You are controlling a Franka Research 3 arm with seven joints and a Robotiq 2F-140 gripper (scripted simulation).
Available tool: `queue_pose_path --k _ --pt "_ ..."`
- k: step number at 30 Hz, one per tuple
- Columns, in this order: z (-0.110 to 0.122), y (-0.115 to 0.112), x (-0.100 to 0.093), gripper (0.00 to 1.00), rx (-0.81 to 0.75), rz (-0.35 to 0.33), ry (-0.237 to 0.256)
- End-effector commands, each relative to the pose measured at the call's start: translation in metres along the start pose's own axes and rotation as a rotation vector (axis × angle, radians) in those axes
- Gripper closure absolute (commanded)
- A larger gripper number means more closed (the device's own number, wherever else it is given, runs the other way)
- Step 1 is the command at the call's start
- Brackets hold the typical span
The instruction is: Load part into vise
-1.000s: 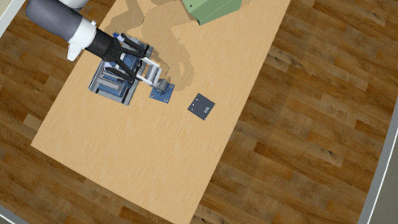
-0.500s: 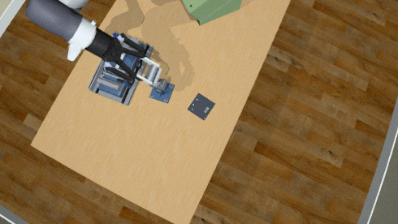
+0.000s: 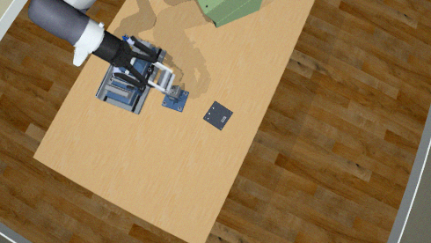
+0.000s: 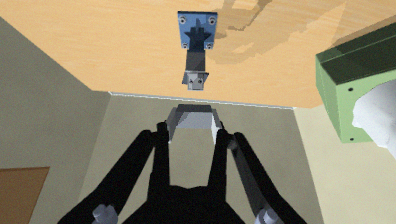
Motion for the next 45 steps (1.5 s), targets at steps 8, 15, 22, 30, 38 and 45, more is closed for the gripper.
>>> queue_pose_path --k 8,15,22,30,38,45 --pt "-0.0001 0.0001 0.0001 1.0 -0.007 -0.002 -0.001" --pt "-0.0001 0.0001 0.0001 1.0 -0.007 -0.002 -0.001" --pt "0.0 0.0004 0.0004 1.0 -0.007 -0.002 -0.001" --pt "0.0001 0.0013 0.0012 1.0 -0.007 -0.002 -0.001" --pt "0.0006 0.0035 0.0036 1.0 -0.007 -0.002 -0.001" --pt "0.001 0.0057 0.0058 1.0 -0.007 -0.002 -0.001"
Point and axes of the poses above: the point where the finger pads meet when closed, its own x axis out along the fingers, its own z axis across the jaws, y = z × x, the point moved 10 cm from there along -x, back along the fingers, and after that the axes turned 11 degrees about -x, right-handed, at the moved point
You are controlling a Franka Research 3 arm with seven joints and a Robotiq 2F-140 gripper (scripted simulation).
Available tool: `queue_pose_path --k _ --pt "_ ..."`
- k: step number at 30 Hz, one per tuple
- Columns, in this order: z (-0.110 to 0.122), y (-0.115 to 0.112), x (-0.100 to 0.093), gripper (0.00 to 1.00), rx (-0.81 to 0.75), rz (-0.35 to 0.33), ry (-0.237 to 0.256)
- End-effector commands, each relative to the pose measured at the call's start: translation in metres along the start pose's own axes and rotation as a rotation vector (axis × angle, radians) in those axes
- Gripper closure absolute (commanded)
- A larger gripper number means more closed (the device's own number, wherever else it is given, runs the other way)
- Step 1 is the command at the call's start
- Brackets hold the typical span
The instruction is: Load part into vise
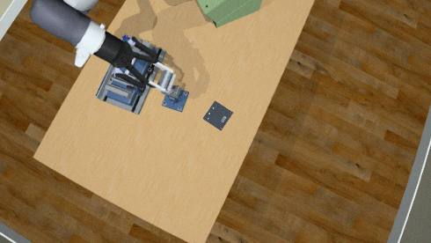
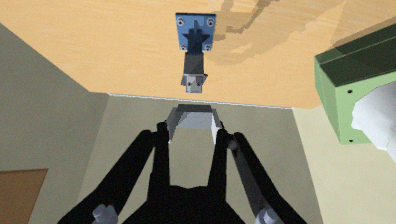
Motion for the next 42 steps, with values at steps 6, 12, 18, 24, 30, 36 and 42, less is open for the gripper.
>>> queue_pose_path --k 6,12,18,24,30,36,42 --pt "-0.001 0.004 0.004 1.0 -0.009 0.001 0.006" --pt "0.0 0.008 0.008 1.0 -0.009 0.001 0.006" --pt "0.0 0.011 0.011 1.0 -0.009 0.001 0.006" --pt "0.001 0.016 0.015 1.0 -0.009 0.001 0.006" --pt "0.002 0.021 0.02 1.0 -0.009 0.001 0.006" --pt "0.002 0.024 0.024 1.0 -0.009 0.001 0.006" --pt "0.003 0.029 0.029 1.0 -0.009 0.001 0.006"
Point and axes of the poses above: the point where the finger pads meet when closed, its own x axis out along the fingers, its own z axis across the jaws, y = z × x, the point moved 10 cm from there along -x, back along the fingers, and after that the axes turned 11 degrees about -x, right-handed, at the moved point
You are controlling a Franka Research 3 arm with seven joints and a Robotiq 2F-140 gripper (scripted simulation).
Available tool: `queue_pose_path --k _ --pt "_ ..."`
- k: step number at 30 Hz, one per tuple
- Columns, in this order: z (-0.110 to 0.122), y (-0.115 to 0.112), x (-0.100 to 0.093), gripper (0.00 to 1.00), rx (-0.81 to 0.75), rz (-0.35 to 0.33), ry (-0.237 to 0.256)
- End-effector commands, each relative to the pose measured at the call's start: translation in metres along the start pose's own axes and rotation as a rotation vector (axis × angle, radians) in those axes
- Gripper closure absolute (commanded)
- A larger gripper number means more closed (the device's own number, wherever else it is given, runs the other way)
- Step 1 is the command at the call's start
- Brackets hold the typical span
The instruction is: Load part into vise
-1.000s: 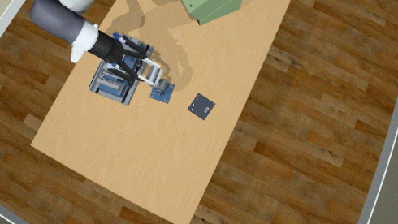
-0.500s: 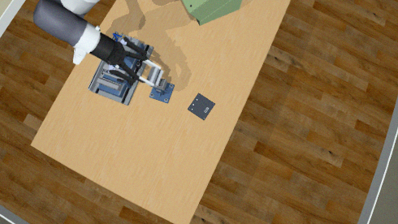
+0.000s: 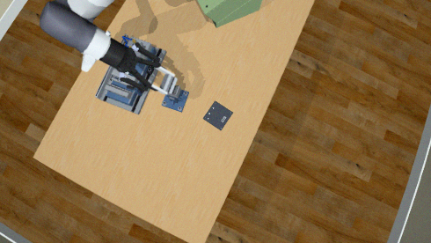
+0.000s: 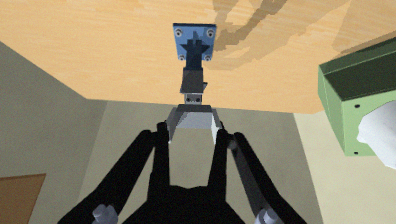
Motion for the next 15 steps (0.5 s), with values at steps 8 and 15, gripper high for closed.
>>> queue_pose_path --k 8,15 --pt "-0.001 0.0075 0.0068 1.0 -0.011 0.002 0.008" --pt "-0.0003 0.0114 0.0108 1.0 -0.011 0.002 0.008"
Point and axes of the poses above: the point where the finger pads meet when closed, its own x axis out along the fingers, its own z axis across the jaws, y = z × x, the point moved 10 cm from there along -x, back along the fingers, and after that the axes turned 11 degrees about -x, right-handed, at the moved point
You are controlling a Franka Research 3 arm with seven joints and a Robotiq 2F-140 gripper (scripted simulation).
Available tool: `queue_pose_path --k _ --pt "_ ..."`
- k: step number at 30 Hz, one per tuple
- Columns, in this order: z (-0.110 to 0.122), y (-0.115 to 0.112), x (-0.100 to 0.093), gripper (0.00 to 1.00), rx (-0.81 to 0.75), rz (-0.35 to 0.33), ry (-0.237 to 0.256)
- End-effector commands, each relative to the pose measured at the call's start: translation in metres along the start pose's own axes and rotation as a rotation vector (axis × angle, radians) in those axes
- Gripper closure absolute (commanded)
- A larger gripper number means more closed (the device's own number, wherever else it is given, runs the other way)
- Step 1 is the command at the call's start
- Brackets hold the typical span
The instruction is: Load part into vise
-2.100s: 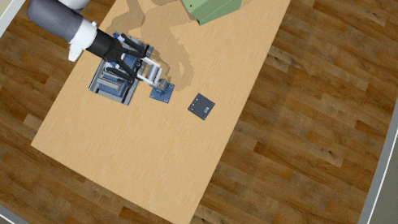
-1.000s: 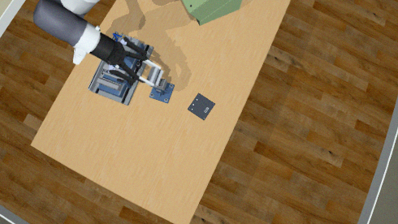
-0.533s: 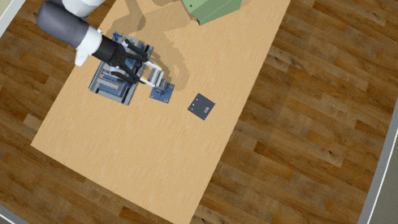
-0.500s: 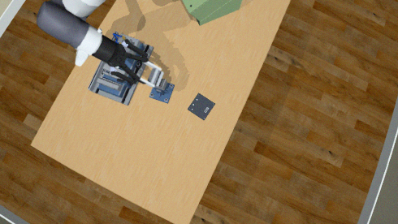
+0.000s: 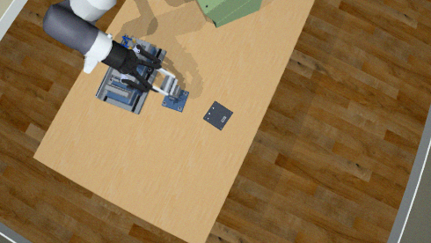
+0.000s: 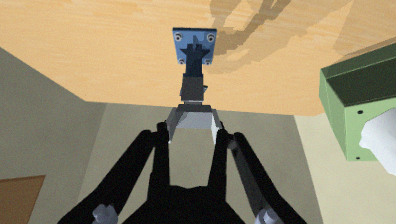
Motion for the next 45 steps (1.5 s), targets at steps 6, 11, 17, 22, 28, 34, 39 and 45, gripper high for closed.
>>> queue_pose_path --k 6,11,17,22,28,34,39,45 --pt "-0.0013 0.0051 0.0045 1.0 -0.01 0.001 0.008" --pt "-0.001 0.0065 0.0059 1.0 -0.01 0.001 0.008" --pt "-0.0006 0.0088 0.0082 1.0 -0.01 0.001 0.008" --pt "-0.0004 0.0101 0.0096 1.0 -0.01 0.001 0.008" --pt "-0.0003 0.0109 0.0104 1.0 -0.01 0.001 0.008" --pt "-0.0001 0.0116 0.0111 1.0 -0.01 0.001 0.008" --pt "-0.0001 0.0118 0.0113 1.0 -0.01 0.001 0.008" --pt "-0.0001 0.0118 0.0113 1.0 -0.01 0.001 0.008"
Point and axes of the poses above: the point where the finger pads meet when closed, its own x axis out along the fingers, its own z axis across the jaws, y = z × x, the point moved 10 cm from there along -x, back along the fingers, and after that the axes turned 11 degrees about -x, right-handed, at the moved point
